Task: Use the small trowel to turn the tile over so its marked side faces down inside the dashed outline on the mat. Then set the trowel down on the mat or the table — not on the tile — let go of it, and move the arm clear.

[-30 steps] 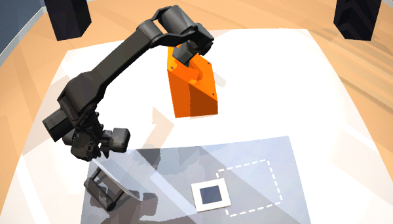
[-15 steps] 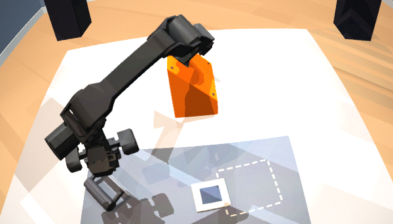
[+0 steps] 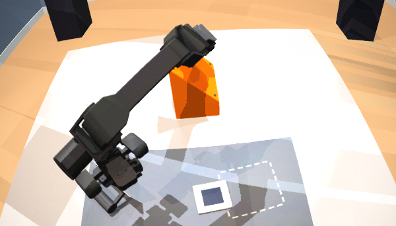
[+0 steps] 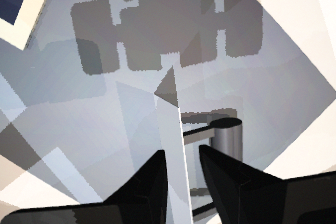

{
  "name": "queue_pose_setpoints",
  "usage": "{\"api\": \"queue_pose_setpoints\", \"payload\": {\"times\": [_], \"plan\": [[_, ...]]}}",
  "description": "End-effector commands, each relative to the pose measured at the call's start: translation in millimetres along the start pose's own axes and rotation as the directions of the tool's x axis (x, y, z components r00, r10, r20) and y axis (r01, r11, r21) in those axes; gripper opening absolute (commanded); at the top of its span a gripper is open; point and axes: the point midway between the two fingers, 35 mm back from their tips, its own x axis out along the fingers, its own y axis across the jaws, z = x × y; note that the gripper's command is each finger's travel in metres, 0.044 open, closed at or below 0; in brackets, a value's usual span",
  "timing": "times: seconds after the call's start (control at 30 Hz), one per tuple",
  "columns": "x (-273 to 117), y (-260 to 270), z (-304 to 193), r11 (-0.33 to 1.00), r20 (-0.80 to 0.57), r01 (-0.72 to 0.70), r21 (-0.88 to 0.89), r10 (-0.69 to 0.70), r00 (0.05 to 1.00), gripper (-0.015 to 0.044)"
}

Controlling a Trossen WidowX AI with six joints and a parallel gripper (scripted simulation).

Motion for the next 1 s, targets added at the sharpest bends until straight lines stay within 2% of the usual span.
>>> {"api": "queue_pose_setpoints", "payload": {"times": [0.0, 0.23, 0.97], "plan": [[1.5, 0.3, -0.5, 1.0, 0.001, -0.006, -0.009, 0.006, 1.0, 0.01], [0.0, -0.7, -1.7, 1.0, 0.002, 0.001, 0.001, -0.001, 1.0, 0.01], [35.3, -1.9, 0.7, 1.0, 0.003, -0.005, -0.009, 0.005, 1.0, 0.01]]}}
